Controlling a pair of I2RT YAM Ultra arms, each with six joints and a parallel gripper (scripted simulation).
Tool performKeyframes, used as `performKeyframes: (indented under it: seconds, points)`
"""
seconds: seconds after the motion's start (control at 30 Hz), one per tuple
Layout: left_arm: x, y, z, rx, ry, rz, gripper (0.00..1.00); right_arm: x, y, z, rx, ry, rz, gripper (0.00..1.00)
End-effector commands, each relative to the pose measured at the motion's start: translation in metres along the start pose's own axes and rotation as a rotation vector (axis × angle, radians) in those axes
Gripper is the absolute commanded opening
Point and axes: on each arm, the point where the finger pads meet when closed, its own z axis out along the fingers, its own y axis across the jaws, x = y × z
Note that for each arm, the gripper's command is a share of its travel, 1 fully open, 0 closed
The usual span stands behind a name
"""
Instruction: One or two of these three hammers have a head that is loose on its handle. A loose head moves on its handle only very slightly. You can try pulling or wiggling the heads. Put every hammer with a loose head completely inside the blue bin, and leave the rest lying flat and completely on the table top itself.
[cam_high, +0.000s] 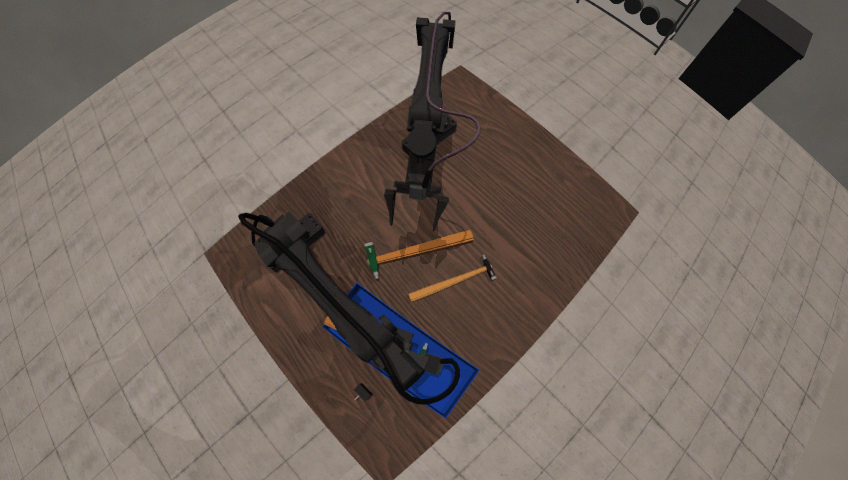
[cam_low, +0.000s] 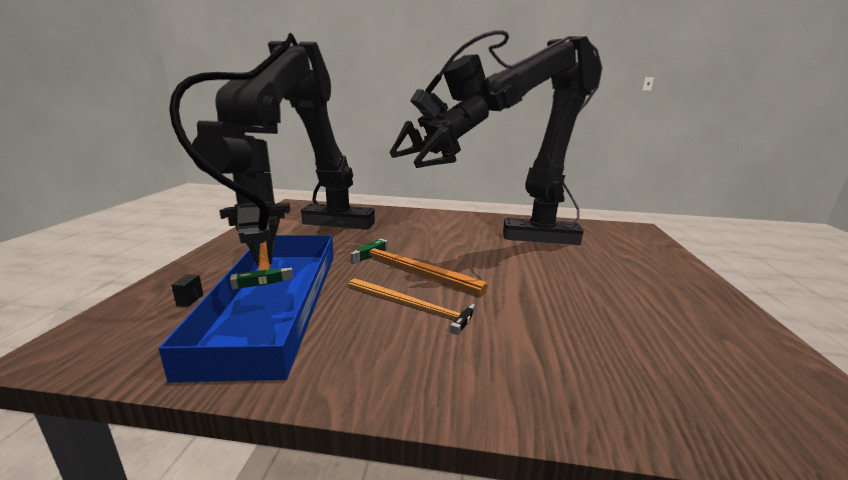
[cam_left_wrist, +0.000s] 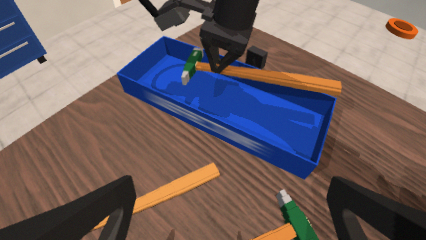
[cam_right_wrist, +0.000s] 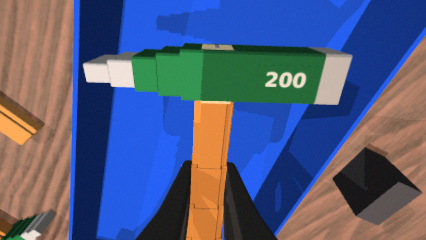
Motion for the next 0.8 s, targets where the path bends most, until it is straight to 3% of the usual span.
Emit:
performKeyframes:
  seconds: [0.0, 0.17, 0.77]
  points:
    - [-0.015, -0.002, 0.0, 0.001, -0.029, 0.005, 1.0, -0.014, -0.004, -0.018, 0.082, -0.076, 0.162, 0.1]
    - [-0.015, -0.002, 0.0, 0.001, -0.029, 0.005, 1.0, -0.013, 0.0, -0.018, 0.099, -0.073, 0.241, 0.1]
    - [-0.015, -0.002, 0.0, 0.001, -0.029, 0.005, 1.0, -0.01, 0.0, -0.002, 0.086, -0.064, 0.225, 0.1]
